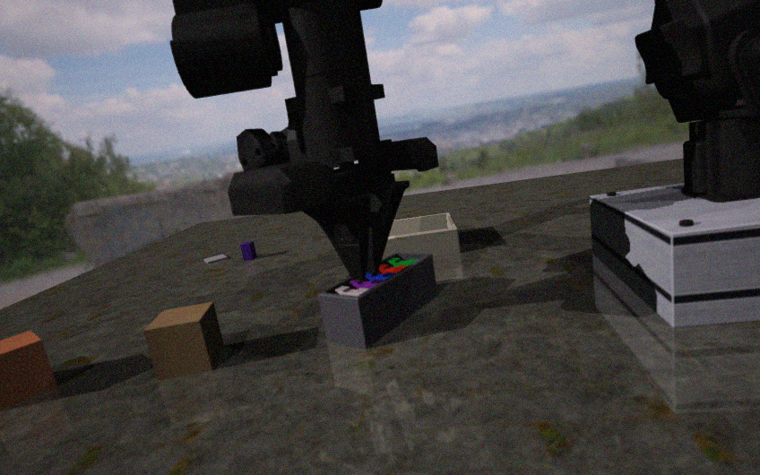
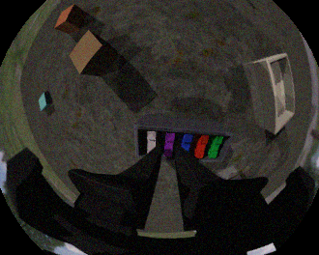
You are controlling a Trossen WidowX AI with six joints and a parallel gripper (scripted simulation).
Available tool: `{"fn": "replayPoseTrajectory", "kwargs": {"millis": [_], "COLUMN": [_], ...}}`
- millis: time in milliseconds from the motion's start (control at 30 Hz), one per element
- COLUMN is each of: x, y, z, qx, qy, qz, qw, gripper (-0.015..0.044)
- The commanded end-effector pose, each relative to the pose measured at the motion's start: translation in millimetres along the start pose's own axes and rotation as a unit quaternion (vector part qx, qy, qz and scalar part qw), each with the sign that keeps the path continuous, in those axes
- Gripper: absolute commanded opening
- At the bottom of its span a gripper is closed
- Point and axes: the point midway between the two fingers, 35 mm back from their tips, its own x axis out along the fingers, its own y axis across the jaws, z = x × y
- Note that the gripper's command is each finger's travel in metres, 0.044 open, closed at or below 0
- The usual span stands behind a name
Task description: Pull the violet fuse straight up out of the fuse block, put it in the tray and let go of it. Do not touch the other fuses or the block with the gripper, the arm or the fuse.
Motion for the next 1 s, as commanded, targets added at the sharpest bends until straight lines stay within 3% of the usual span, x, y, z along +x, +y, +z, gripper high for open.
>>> {"fn": "replayPoseTrajectory", "kwargs": {"millis": [0, 567, 967], "x": [0.5, 10.4, 9.4], "y": [-0.3, -0.4, 0.3], "z": [0.5, 0.5, 0.0], "qx": [0.001, 0.001, 0.000], "qy": [-0.002, -0.002, 0.000], "qz": [-0.001, -0.001, 0.000], "qw": [1.000, 1.000, 1.000], "gripper": [0.0068, 0.0068, 0.0000]}}
